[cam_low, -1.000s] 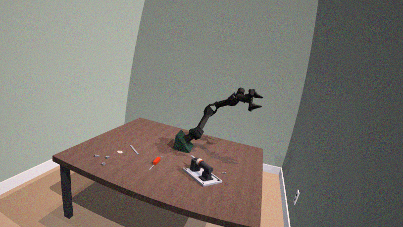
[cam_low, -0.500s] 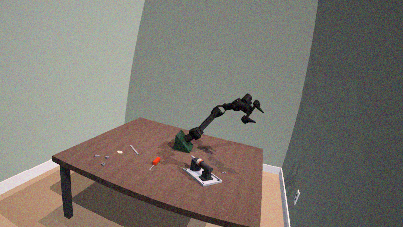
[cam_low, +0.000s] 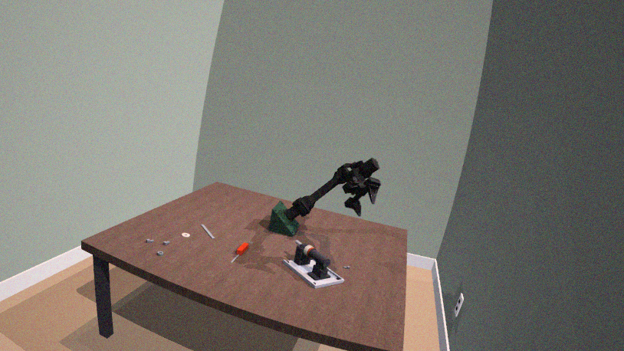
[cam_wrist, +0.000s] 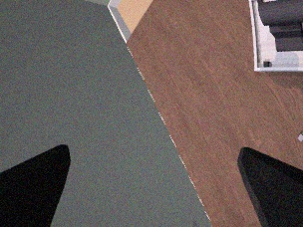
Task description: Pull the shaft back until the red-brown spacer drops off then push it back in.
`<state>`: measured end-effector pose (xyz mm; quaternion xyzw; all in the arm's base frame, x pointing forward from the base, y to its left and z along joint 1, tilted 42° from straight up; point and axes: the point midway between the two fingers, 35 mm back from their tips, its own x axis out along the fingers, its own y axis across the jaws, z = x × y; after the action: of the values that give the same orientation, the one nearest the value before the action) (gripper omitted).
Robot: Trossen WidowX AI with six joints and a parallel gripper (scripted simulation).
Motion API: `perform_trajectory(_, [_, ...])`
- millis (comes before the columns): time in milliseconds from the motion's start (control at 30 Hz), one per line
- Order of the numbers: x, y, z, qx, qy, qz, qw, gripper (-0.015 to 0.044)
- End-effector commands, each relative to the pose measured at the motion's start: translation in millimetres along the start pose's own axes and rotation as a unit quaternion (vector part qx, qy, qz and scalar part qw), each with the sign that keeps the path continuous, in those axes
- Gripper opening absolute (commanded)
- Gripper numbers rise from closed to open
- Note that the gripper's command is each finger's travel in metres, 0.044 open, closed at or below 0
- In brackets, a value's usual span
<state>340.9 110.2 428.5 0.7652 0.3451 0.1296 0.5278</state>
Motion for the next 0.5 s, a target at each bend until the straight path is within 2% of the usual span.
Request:
perform_trajectory(0, [23.9,-44.4,55.5,0.116,-0.054,-0.093,0.987,0.0440])
perform_trajectory(133, [36.8,-90.8,98.6,0.231,-0.098,-0.180,0.951,0.0440])
perform_trajectory(267, [39.7,-141.0,134.8,0.351,-0.143,-0.263,0.887,0.0440])
perform_trajectory(367, [35.0,-179.3,154.9,0.441,-0.176,-0.321,0.819,0.0440])
perform_trajectory(467, [23.1,-221.0,168.1,0.540,-0.213,-0.383,0.719,0.0440])
